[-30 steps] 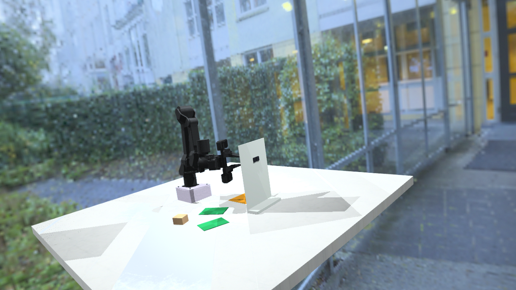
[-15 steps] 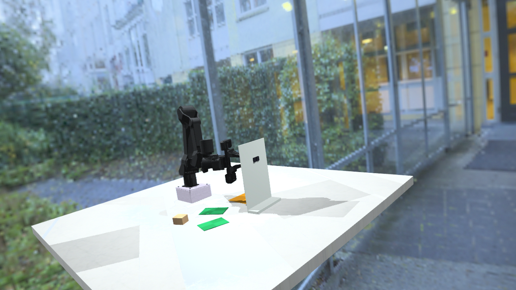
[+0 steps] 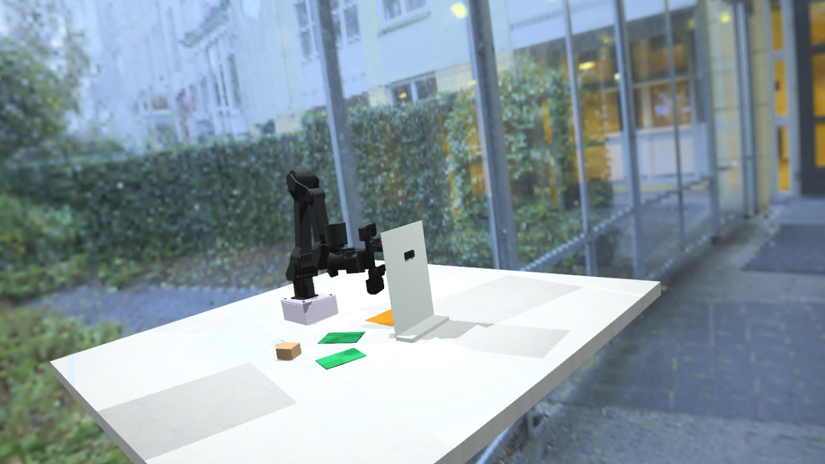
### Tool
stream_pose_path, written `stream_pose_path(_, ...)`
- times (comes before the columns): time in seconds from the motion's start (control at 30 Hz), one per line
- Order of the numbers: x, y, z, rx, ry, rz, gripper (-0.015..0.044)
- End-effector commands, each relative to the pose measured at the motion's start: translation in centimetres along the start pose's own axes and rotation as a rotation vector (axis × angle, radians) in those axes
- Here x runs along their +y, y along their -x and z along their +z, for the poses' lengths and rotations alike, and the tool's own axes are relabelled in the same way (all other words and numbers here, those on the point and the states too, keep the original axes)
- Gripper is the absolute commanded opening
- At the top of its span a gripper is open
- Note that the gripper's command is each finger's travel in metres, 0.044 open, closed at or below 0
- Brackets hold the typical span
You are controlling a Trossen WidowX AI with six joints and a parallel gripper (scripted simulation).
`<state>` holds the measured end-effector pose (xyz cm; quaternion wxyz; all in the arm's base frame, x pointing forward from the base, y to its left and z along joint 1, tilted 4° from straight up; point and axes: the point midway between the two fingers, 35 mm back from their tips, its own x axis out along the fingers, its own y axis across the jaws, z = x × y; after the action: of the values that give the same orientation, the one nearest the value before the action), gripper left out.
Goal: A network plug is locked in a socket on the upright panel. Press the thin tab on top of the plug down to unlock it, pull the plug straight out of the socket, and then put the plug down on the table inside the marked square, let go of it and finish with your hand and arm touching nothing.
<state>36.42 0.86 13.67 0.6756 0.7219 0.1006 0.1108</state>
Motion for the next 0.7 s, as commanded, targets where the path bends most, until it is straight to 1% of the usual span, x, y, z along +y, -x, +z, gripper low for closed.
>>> stream_pose_path(0.0,0.17,-0.33,0.06,-0.001,-0.002,0.005,0.0143)
stream_pose_path(0.67,0.17,-0.33,0.06,-0.001,-0.002,0.005,0.0009)
